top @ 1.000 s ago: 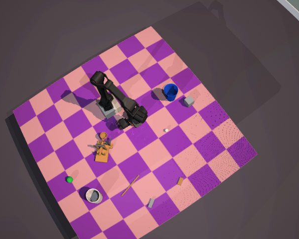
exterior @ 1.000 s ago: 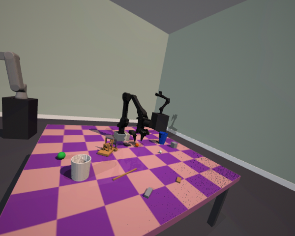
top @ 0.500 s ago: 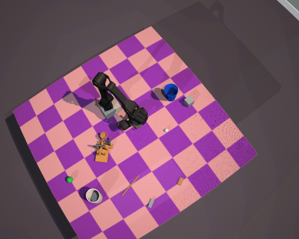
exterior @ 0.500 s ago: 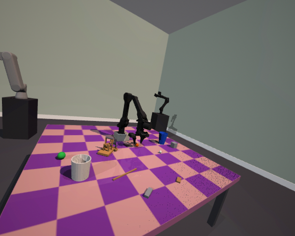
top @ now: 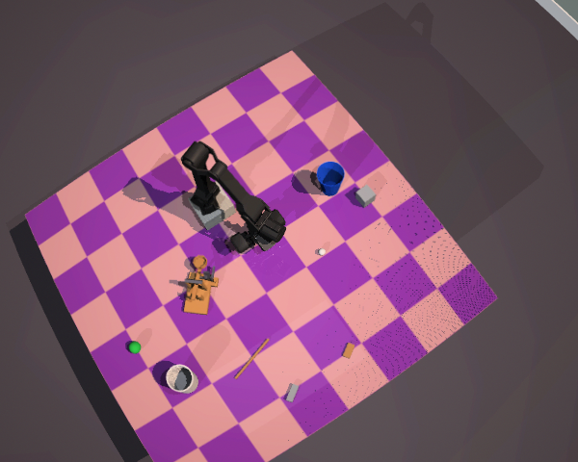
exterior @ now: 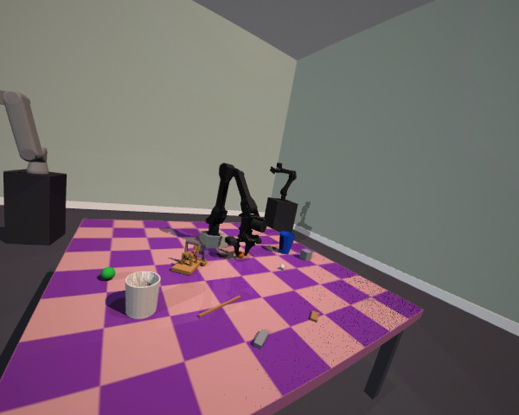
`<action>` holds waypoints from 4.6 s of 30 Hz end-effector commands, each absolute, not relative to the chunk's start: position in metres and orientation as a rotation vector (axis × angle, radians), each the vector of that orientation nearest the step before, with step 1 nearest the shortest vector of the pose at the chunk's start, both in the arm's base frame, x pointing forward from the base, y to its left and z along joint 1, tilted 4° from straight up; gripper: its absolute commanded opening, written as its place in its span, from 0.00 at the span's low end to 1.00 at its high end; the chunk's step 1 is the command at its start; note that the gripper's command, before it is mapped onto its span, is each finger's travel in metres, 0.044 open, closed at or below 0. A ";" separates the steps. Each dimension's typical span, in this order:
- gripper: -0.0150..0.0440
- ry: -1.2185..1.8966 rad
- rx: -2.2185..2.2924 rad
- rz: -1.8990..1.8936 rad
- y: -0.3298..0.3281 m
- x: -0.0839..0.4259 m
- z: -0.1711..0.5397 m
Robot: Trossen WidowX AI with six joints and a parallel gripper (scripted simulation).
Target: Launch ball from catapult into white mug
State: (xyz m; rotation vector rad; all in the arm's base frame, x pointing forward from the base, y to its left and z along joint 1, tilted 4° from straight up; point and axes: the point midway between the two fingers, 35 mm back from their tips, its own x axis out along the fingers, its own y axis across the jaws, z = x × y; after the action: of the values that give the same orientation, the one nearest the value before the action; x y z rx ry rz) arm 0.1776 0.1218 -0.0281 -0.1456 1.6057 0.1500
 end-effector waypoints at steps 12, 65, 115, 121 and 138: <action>0.25 1.593 -0.145 0.147 0.121 0.178 -0.030; 0.25 1.727 0.027 -0.076 0.040 0.218 0.082; 0.25 1.913 0.469 -0.382 -0.104 0.193 0.043; 0.25 1.913 0.469 -0.382 -0.104 0.193 0.039; 0.34 1.894 0.471 -0.386 -0.105 0.195 0.034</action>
State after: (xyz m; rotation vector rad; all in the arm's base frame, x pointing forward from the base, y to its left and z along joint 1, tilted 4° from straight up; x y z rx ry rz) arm 0.1949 -0.1049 0.0334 0.4714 1.8965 -0.3854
